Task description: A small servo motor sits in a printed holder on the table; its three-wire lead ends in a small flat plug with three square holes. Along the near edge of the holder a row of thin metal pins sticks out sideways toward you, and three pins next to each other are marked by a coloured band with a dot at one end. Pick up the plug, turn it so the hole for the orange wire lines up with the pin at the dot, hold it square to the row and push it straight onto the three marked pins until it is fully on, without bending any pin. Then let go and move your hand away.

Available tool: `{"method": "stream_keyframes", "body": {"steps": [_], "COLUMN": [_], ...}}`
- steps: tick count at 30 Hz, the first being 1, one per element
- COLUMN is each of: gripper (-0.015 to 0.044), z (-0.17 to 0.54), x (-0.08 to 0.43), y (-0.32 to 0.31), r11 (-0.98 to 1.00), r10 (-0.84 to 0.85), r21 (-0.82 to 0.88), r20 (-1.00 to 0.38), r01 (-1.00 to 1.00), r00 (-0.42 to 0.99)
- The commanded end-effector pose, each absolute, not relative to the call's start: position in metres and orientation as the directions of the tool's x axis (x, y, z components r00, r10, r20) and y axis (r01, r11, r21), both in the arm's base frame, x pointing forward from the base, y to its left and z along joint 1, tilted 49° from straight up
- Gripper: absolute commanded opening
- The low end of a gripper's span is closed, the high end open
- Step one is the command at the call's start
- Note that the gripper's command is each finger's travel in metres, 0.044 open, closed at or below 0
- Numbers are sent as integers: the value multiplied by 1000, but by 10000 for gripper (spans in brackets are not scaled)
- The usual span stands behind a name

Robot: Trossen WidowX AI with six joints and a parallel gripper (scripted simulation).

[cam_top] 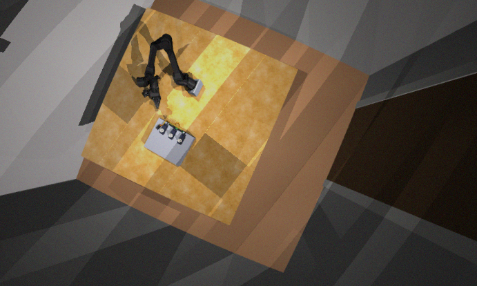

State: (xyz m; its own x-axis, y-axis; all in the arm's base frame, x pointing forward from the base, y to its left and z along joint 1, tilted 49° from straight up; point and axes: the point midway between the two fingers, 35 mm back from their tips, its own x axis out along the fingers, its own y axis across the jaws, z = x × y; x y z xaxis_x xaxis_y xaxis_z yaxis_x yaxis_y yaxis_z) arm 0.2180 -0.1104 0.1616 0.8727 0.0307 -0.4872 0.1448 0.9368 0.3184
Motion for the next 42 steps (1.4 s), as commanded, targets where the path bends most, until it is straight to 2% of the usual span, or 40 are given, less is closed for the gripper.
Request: {"method": "stream_keyframes", "body": {"steps": [1, 22, 42], "gripper": [115, 115, 115], "z": [167, 194, 229], "x": [224, 257, 286], "y": [-110, -98, -76], "r11": [947, 988, 999], "r10": [22, -15, -31], "r21": [292, 136, 26], "r20": [-483, -428, -316], "r01": [137, 80, 42], "r00": [876, 904, 948]}}
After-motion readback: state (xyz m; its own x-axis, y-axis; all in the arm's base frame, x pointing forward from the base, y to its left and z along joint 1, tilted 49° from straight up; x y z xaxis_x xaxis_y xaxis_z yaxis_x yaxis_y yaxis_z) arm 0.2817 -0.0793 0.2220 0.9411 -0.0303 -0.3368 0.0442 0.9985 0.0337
